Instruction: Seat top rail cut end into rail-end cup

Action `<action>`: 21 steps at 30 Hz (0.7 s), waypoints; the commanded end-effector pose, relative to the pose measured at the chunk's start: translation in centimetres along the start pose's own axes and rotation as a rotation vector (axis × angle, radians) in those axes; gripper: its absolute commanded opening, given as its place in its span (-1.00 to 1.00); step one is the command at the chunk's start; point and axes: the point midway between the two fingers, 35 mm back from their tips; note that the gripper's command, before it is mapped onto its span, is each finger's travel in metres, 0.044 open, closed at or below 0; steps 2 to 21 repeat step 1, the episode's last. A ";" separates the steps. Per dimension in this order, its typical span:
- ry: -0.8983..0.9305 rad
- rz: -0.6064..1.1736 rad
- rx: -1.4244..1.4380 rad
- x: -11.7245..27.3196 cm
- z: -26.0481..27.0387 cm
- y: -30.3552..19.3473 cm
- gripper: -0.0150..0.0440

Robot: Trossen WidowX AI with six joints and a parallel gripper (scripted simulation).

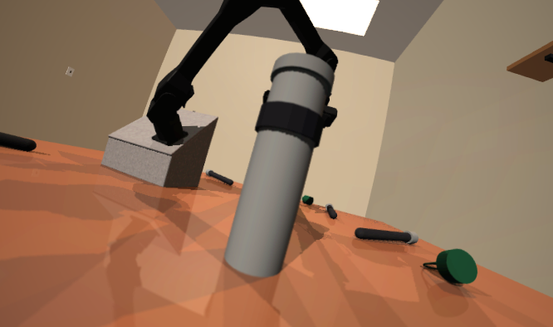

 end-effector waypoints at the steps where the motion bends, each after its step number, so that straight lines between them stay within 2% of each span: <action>1: -0.004 0.002 0.007 0.0 -0.1 0.0 1.00; 21: -0.004 0.002 0.007 0.0 -0.1 0.0 1.00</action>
Point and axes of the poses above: the point midway between the two fingers, 35 mm back from their tips, its own x axis back along the fingers, its own z axis across the jaws, y = z × x, and after that the axes turned 6 degrees about x, right-handed
